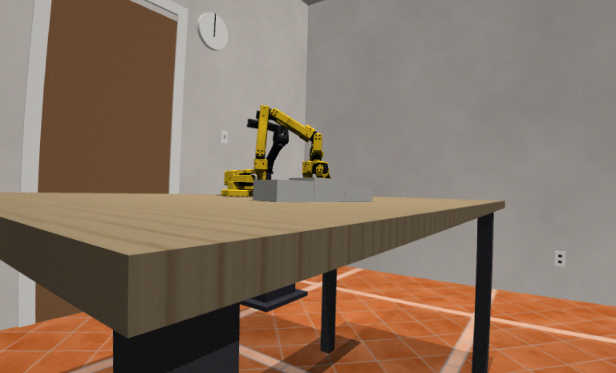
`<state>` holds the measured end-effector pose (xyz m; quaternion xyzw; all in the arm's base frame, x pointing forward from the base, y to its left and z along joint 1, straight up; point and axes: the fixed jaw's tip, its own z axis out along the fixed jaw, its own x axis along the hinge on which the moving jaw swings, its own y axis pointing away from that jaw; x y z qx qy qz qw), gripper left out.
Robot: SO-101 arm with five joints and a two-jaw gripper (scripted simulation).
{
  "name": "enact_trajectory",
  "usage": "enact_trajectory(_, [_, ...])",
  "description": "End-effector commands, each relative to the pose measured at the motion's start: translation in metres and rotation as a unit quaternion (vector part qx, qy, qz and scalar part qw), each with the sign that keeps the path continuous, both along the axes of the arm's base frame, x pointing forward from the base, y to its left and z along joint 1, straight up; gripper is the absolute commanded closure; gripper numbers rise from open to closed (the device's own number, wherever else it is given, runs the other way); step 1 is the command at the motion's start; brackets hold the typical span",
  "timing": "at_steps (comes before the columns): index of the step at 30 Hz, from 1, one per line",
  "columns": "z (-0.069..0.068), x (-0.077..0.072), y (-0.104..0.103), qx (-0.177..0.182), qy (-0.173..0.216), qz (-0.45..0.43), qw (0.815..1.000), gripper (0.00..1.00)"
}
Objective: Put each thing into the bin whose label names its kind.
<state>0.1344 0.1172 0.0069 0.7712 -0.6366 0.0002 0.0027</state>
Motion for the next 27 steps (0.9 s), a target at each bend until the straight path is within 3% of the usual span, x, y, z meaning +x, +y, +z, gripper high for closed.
enact_trajectory(1, [0.0015, 0.001, 0.0023, 0.006, -0.006, 0.007, 1.0, 0.96])
enact_trajectory(27, [0.0015, 0.001, 0.0023, 0.006, -0.006, 0.007, 1.0, 1.0])
